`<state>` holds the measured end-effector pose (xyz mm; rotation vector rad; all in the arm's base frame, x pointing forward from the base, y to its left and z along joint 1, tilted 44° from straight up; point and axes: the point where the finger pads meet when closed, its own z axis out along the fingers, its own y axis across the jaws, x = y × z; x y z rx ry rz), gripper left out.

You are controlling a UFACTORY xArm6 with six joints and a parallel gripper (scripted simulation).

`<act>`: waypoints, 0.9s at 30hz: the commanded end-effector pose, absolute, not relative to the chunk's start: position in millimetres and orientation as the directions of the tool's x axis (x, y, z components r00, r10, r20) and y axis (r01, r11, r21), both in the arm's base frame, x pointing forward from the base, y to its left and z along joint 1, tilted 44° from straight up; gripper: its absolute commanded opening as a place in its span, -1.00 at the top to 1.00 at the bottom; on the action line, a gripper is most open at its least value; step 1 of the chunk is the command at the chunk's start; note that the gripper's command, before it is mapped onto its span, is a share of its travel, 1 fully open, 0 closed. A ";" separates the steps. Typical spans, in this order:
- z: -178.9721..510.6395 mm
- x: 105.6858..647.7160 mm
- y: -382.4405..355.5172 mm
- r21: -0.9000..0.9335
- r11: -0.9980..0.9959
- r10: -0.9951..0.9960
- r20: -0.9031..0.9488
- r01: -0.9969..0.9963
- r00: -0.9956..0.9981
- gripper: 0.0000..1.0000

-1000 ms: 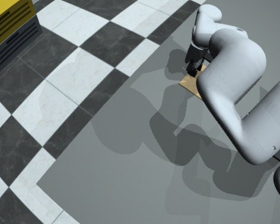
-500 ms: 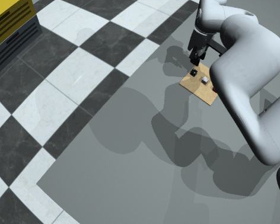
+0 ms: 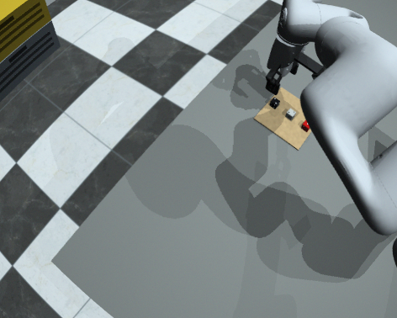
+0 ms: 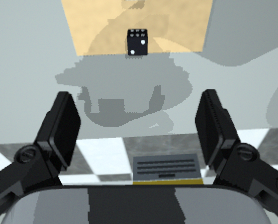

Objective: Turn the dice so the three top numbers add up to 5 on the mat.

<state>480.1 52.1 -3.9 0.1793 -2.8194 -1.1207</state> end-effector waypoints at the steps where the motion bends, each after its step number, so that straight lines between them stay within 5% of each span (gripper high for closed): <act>1: -2.6 481.7 50.9 0.687 0.723 -0.145 0.048 -0.073 -0.988 -1.00; 27: 28.6 487.4 21.8 0.687 0.723 -0.145 0.048 -0.073 -0.988 -1.00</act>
